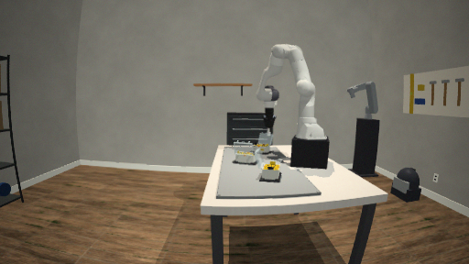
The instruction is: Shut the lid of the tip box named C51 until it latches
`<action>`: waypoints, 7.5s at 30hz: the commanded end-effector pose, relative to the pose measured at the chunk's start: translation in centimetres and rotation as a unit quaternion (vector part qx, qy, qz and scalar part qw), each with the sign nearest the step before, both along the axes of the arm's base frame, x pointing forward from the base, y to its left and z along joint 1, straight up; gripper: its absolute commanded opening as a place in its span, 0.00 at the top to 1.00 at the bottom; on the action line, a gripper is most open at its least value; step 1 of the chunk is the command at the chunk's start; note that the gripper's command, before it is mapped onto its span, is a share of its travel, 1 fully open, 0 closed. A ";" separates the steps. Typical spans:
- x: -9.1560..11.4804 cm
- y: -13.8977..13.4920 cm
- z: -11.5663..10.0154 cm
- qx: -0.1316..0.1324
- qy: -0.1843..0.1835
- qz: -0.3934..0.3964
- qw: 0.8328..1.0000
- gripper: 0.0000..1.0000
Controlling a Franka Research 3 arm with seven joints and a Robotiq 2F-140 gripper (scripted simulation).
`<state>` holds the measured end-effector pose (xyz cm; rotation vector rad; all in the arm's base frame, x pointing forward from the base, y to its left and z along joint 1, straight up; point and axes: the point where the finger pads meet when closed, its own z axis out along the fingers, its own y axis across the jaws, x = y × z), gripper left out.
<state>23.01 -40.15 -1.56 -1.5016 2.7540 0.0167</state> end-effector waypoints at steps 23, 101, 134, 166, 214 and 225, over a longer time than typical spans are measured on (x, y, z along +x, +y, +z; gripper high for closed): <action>0.5 0.4 0.2 -0.002 -0.001 0.001 1.000 1.00; 5.2 7.8 1.4 -0.002 -0.001 0.001 1.000 1.00; 5.2 7.8 4.2 -0.002 -0.001 0.001 1.000 1.00; 5.2 7.8 6.9 -0.002 -0.001 0.001 1.000 1.00; 6.7 10.1 3.4 -0.002 -0.001 0.001 1.000 1.00; 7.7 11.6 1.1 -0.002 -0.001 0.001 1.000 1.00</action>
